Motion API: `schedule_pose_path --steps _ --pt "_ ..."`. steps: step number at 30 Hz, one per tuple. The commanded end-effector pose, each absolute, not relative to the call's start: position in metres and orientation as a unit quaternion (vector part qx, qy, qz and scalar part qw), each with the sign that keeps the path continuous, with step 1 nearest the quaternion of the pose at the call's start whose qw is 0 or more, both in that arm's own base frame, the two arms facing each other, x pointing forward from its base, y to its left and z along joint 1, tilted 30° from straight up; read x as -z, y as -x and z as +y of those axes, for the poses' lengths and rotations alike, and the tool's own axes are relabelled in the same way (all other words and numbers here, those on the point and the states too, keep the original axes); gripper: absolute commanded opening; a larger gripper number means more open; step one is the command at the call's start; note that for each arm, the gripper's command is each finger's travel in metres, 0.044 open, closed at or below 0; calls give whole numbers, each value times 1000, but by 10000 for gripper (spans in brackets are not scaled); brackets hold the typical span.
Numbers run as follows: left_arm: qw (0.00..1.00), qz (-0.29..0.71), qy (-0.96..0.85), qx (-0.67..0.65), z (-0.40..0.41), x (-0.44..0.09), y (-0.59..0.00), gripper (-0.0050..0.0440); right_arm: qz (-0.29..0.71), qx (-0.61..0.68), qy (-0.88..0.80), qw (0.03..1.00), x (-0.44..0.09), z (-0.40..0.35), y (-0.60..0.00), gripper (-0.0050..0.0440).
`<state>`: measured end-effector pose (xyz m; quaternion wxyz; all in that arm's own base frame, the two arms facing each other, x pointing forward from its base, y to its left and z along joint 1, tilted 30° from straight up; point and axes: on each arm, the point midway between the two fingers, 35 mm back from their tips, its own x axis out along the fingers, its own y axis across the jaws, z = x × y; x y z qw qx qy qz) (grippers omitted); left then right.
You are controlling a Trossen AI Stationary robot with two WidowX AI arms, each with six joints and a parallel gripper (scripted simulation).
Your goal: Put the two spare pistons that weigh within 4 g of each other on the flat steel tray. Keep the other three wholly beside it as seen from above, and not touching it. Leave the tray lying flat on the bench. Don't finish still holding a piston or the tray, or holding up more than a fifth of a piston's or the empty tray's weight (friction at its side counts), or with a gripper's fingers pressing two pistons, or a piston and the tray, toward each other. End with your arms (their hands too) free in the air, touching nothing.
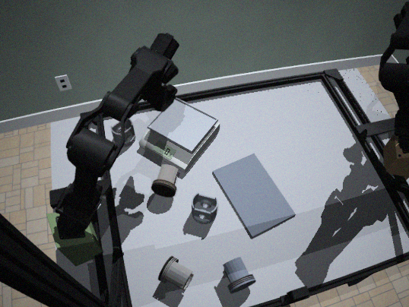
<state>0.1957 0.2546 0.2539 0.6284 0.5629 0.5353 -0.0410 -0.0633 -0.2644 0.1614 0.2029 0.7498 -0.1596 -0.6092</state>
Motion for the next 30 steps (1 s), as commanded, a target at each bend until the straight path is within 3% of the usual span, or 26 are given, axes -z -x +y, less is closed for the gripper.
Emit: schedule_pose_path --steps 1,30 --pt "655 531 -538 7 250 -248 -193 378 -146 629 -726 239 -157 -262 65 440" --pt "796 455 -341 -207 230 -210 -178 378 -54 739 -507 441 -150 -251 89 440"
